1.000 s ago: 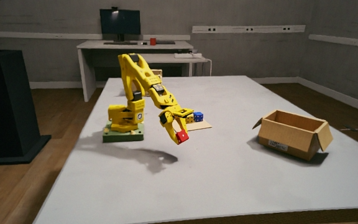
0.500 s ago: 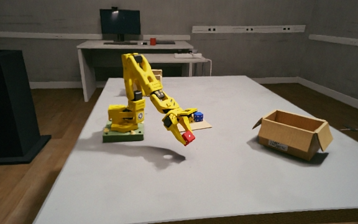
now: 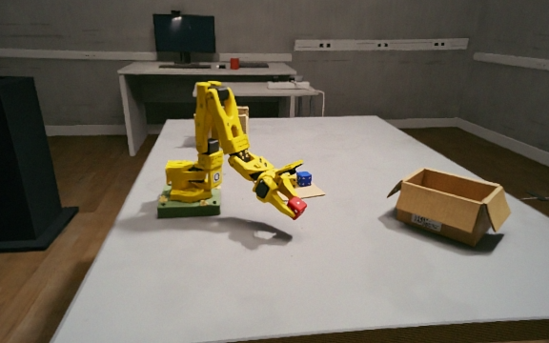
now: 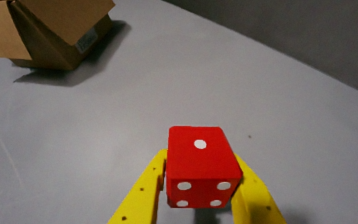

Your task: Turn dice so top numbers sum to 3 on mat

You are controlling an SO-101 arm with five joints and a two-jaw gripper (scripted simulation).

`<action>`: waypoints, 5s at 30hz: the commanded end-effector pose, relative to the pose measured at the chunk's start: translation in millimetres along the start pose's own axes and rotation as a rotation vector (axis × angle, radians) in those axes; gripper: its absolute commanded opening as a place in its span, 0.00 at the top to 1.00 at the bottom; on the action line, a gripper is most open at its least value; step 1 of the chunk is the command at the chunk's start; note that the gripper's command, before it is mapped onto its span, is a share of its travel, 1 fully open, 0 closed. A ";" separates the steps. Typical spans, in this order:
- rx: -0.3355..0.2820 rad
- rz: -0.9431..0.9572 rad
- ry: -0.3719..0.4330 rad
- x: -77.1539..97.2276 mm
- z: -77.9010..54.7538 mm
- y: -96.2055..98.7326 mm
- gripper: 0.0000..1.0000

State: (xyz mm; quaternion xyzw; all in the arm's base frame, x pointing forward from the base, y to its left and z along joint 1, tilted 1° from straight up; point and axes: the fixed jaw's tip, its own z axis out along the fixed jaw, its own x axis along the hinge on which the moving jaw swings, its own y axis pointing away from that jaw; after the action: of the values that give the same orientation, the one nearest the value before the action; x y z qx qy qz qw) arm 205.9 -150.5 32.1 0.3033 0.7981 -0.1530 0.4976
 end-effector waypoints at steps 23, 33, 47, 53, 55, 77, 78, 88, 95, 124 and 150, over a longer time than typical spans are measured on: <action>-0.031 -0.045 -0.079 -0.3 -3.4 7.6 1.00; -0.042 -0.069 -0.079 2.4 -6.8 10.4 1.00; -0.042 -0.069 -0.079 2.4 -6.8 10.4 1.00; -0.042 -0.069 -0.079 4.6 -5.6 10.3 1.00; -0.042 -0.069 -0.079 5.9 -5.0 10.2 1.00; -0.042 -0.069 -0.079 12.9 -1.6 9.9 1.00; -0.042 -0.069 -0.079 12.9 -1.6 9.9 1.00; -0.042 -0.069 -0.079 15.8 -0.1 9.7 1.00; -0.043 -0.069 -0.079 18.2 1.0 9.6 1.00; -0.043 -0.069 -0.079 27.6 5.7 9.1 1.00; -0.043 -0.069 -0.079 34.1 8.9 8.8 1.00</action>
State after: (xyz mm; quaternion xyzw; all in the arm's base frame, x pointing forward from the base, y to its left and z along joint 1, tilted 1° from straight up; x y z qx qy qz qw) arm 204.9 -137.9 -2.1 0.2649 0.7923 -0.1629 0.5250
